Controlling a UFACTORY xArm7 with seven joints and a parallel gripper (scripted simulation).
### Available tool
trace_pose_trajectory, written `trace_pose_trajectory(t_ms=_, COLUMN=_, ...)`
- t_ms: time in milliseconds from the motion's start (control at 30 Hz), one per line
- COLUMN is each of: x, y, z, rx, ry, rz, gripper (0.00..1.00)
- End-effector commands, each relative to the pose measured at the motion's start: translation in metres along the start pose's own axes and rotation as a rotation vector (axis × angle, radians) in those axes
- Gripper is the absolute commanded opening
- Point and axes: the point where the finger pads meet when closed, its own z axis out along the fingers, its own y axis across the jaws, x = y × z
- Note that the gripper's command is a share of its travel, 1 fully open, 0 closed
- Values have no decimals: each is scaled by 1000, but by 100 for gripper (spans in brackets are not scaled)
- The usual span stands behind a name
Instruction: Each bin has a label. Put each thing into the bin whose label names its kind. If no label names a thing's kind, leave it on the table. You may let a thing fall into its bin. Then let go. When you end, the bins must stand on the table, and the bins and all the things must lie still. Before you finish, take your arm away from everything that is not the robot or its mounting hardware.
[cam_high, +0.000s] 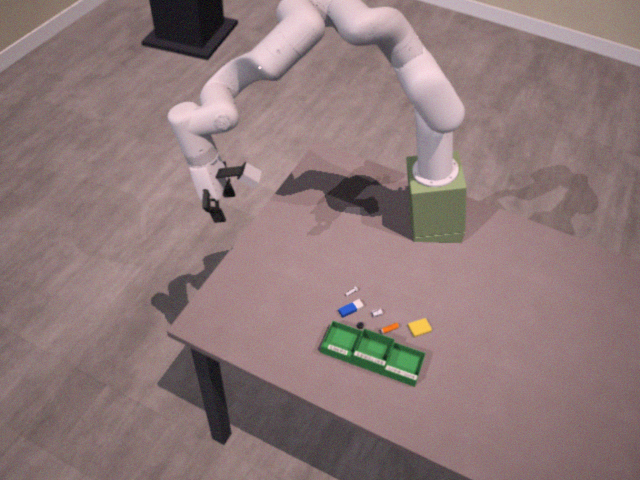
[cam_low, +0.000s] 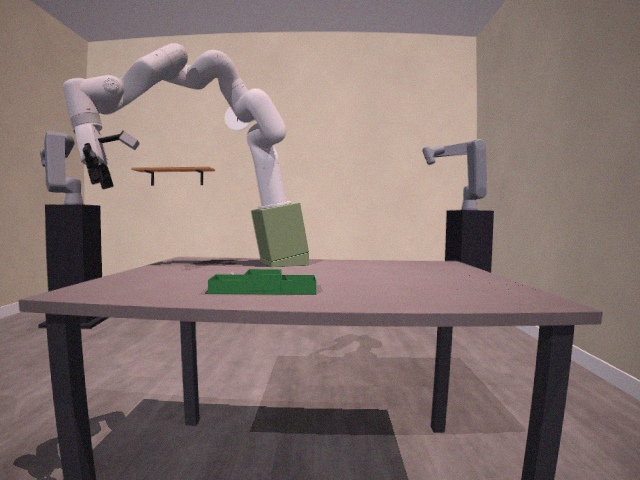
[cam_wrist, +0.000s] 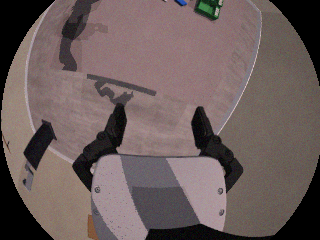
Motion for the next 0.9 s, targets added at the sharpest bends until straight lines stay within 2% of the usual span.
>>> trace_pose_trajectory(t_ms=0, x=-1, y=1, z=-2, rx=-2, ry=-5, rz=-1, gripper=100)
trace_pose_trajectory(t_ms=533, x=-1, y=1, z=-2, rx=-2, ry=-5, rz=-1, gripper=100)
trace_pose_trajectory(t_ms=567, x=-3, y=0, z=6, rx=-2, ry=-5, rz=-1, gripper=7)
trace_pose_trajectory(t_ms=733, x=-15, y=-2, z=46, rx=-2, ry=-5, rz=-1, gripper=7)
trace_pose_trajectory(t_ms=867, x=-15, y=-2, z=46, rx=-2, ry=-5, rz=-1, gripper=7)
